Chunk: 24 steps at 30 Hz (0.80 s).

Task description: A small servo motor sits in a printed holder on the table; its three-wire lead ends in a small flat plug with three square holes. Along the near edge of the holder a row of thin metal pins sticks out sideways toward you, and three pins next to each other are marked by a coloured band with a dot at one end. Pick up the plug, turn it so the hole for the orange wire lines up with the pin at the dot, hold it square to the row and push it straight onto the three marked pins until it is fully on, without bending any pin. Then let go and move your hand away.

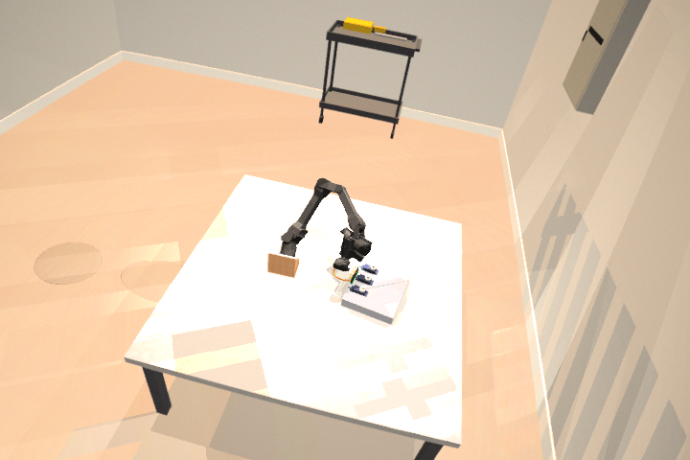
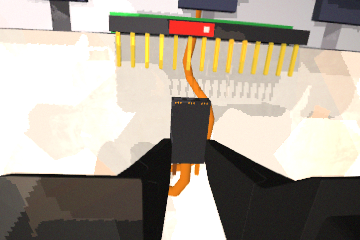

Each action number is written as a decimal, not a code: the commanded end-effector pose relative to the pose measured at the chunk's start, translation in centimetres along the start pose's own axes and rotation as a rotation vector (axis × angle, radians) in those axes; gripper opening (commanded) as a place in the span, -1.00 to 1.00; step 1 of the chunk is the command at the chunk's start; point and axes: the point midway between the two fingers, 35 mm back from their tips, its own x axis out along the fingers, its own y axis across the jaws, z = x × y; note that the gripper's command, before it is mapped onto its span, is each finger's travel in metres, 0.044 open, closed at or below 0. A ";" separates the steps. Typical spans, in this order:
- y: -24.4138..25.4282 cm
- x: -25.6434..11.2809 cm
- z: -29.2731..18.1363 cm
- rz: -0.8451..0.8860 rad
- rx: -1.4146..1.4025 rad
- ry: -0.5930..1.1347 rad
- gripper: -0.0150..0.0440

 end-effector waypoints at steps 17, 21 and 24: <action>0.4 0.0 1.2 0.006 0.006 -0.001 -0.49; 0.4 0.0 1.1 0.006 0.006 -0.001 -0.49; 0.4 0.0 1.2 0.006 0.006 -0.001 -0.49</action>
